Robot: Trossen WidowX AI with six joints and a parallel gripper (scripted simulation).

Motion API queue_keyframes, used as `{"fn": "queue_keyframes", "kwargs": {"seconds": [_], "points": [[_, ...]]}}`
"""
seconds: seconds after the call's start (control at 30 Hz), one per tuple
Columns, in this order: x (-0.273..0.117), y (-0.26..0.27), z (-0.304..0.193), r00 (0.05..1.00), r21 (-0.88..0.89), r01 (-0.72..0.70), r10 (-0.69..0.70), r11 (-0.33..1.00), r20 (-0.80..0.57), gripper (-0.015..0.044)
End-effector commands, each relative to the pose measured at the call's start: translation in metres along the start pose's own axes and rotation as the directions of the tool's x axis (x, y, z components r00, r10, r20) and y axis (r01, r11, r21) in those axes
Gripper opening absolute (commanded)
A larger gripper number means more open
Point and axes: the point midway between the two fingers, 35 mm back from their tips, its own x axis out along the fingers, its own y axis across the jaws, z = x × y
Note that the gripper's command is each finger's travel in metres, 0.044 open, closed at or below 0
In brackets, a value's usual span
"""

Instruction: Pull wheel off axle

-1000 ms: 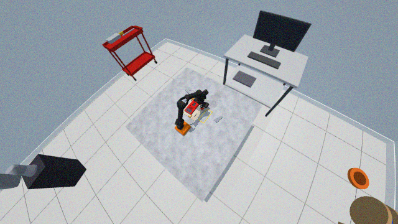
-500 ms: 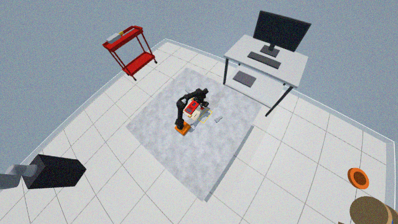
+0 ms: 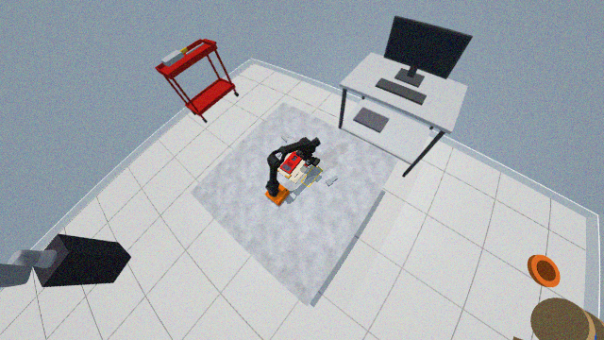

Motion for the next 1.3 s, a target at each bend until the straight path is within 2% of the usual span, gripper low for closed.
{"fn": "queue_keyframes", "kwargs": {"seconds": [0.0, 0.37, 0.8, 1.27], "points": [[-0.002, -0.014, -0.010, 1.000, -0.004, 0.000, 0.000, 1.000, 0.002, 0.0000], [-0.005, -0.053, -0.037, 1.000, -0.005, 0.003, -0.003, 1.000, 0.004, 0.0000], [0.019, -0.054, -0.037, 1.000, -0.005, 0.003, -0.003, 1.000, 0.004, 0.0000], [0.099, -0.054, -0.038, 1.000, -0.005, 0.003, -0.003, 1.000, 0.004, 0.0000]]}}
